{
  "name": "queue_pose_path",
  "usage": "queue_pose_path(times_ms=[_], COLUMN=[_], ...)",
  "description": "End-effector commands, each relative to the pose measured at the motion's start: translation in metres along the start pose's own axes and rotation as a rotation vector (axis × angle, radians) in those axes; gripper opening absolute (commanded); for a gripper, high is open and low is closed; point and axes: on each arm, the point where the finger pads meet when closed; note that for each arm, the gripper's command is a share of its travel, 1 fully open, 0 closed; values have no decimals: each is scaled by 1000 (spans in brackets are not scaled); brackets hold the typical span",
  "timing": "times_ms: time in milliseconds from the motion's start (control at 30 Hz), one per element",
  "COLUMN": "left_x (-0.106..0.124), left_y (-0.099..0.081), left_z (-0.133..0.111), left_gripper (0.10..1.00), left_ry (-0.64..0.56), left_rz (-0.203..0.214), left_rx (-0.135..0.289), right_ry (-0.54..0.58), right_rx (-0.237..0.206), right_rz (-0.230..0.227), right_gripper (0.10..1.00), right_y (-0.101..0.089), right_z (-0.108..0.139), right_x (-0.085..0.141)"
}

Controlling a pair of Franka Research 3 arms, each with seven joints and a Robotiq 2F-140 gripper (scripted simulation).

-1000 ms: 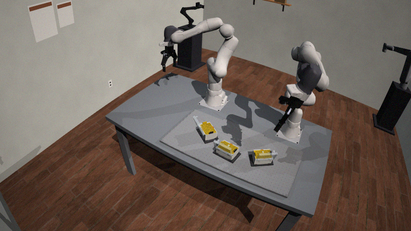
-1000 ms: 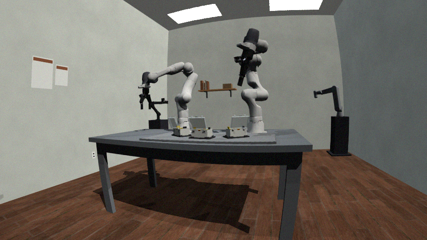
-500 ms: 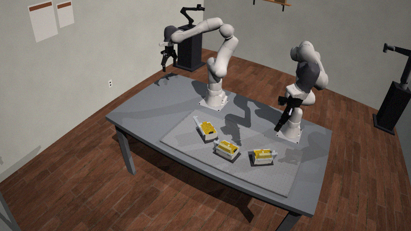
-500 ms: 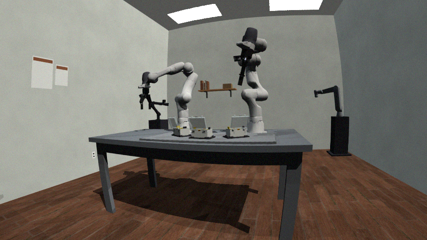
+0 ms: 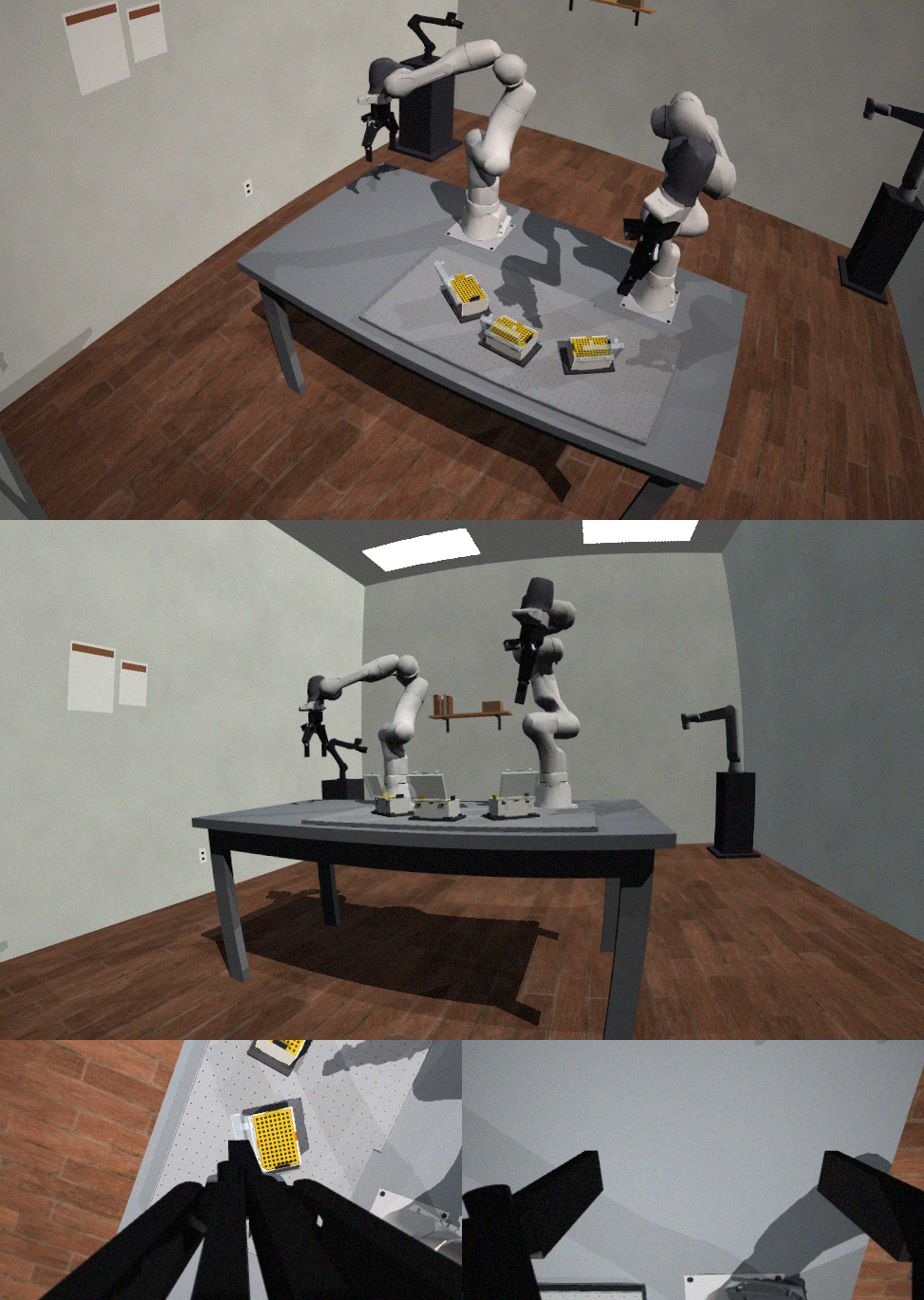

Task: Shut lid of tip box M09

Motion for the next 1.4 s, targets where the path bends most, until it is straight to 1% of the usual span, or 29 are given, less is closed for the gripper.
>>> queue_pose_path(times_ms=[0,67,167,233,333,367,433,467,533,600,700,767,867,933,1033,1100,1200,1267,1367], left_x=[0,0,0,-1,-1,-1,-1,-1,-1,-2,-2,-3,-3,-3,-3,-4,-4,-5,-5], left_y=[0,-1,-1,-3,-3,-4,-4,-4,-4,-5,-5,-7,-7,-8,-8,-10,-10,-11,-11], left_z=[-1,-1,-1,-1,-1,0,0,0,0,0,0,0,0,1,1,1,1,1,1], left_gripper=[99,99,99,99,99,99,99,99,99,99,99,99,99,99,99,99,99,99,99], left_ry=[-154,-220,-234,-300,-313,-346,-346,-379,-393,-459,-473,-538,-552,-618,-632,-698,-712,-778,-792], left_rz=[-4,0,1,6,7,10,10,13,14,21,22,30,31,39,41,49,51,60,62], left_rx=[-21,-30,-32,-40,-42,-46,-46,-51,-52,-60,-62,-69,-71,-78,-79,-86,-87,-93,-94], right_ry=[5,5,5,5,5,5,5,5,5,5,5,5,5,5,5,5,5,5,5], right_rx=[2,2,2,2,2,2,2,2,2,2,2,2,2,2,2,2,2,2,2], right_rz=[1,1,1,1,1,1,1,1,1,1,1,1,1,1,1,1,1,1,1], right_gripper=[1000,1000,1000,1000,1000,1000,1000,1000,1000,1000,1000,1000,1000,1000,1000,1000,1000,1000,1000], right_y=[0,0,0,0,0,0,0,0,0,0,0,0,0,0,0,0,0,0,0], right_z=[0,0,0,0,0,0,0,0,0,0,0,0,0,0,0,0,0,0,0], right_x=[0,0,0,0,0,0,0,0,0,0,0,0,0,0,0,0,0,0,0])
Point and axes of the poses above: on each arm, the point where the finger pads meet when closed, its own y axis out along the fingers, its own x axis across the jaws, z = x × y, and after that the axes turned 8 degrees about -y, right-handed
